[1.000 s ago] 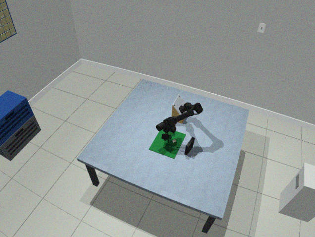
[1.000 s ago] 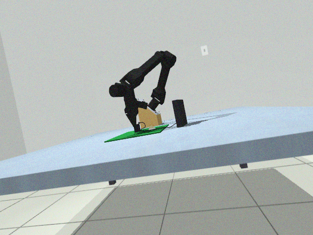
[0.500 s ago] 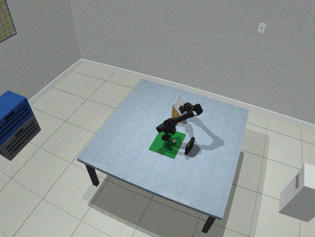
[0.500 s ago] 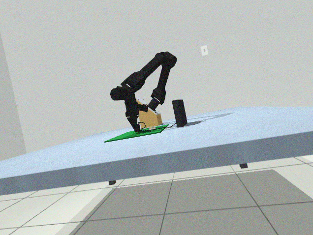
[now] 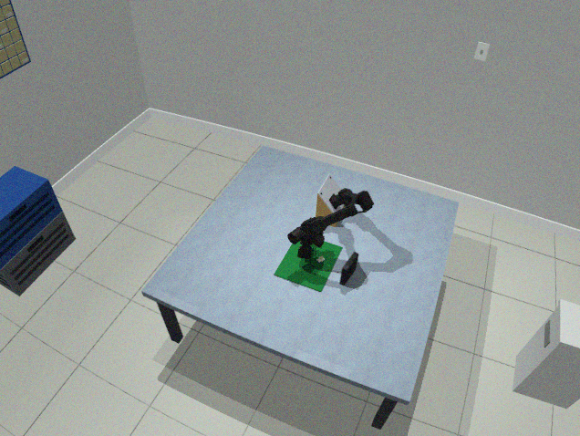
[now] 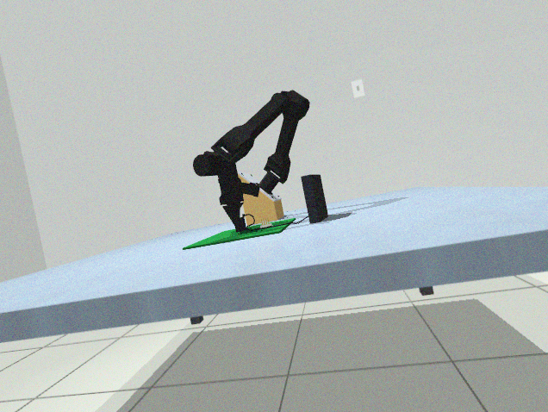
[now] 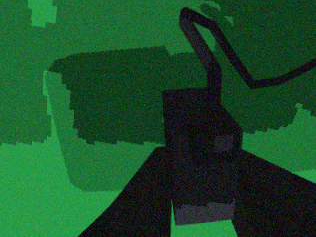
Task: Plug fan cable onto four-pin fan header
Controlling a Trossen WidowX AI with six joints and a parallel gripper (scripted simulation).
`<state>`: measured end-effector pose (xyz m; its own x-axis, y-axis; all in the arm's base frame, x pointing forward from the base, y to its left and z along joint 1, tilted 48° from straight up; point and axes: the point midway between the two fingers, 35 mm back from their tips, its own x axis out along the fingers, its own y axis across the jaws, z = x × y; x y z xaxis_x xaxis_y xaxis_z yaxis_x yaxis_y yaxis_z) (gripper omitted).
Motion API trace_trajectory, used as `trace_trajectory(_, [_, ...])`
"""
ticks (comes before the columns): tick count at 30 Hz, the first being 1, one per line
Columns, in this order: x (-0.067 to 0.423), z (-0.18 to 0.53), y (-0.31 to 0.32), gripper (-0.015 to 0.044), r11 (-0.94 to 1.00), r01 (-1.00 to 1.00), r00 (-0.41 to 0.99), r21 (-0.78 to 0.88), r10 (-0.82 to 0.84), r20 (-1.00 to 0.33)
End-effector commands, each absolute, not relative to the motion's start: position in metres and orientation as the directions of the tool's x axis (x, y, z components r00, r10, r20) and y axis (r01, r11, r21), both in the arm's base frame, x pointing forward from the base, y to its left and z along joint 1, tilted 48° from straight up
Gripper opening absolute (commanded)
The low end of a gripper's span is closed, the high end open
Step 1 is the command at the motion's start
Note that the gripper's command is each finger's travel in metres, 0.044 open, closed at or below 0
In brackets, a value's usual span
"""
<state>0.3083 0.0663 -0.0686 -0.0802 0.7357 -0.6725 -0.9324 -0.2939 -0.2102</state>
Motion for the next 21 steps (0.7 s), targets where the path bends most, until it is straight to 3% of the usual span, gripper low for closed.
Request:
trace_trajectory(1, [0.309, -0.068, 0.066, 0.0000, -0.294, -0.932, -0.079, -0.212, 0.735, -0.673])
trace_trajectory(12, [0.312, -0.036, 0.029, 0.0000, -0.284, -0.937, -0.078, -0.203, 0.738, -0.670])
trace_trajectory(21, [0.312, -0.029, 0.035, 0.0000, -0.096, -0.995, -0.078, 0.010, 0.737, -0.671])
